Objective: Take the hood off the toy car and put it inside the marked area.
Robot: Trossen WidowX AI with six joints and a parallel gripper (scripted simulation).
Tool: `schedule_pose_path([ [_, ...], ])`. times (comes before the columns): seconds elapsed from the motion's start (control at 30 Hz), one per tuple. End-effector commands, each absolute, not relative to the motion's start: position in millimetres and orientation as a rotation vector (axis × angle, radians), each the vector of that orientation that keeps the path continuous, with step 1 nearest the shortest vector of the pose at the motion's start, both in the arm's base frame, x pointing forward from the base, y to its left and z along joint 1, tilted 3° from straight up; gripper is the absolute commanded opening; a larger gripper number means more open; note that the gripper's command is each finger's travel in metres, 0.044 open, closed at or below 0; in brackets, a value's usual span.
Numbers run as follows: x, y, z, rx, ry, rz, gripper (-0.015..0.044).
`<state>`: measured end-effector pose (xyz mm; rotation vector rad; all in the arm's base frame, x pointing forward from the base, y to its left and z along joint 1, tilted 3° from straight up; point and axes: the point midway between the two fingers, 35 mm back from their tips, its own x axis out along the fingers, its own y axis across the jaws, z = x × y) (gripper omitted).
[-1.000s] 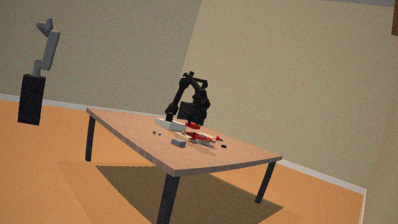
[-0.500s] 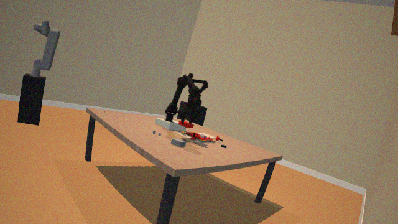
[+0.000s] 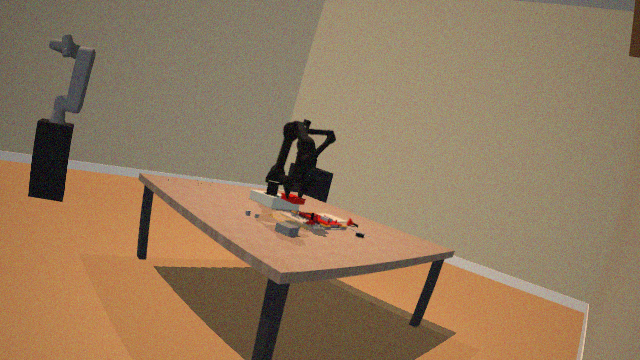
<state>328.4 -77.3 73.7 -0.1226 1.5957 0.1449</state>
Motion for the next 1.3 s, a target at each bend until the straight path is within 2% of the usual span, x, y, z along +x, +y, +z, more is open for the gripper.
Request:
schedule_pose_path([
  [0.0,327.5,-78.4,71.6,-0.127,1.596,0.144,0.0000],
  [1.27,328.4,-78.8,48.5,-0.127,1.596,0.144,0.0000],
])
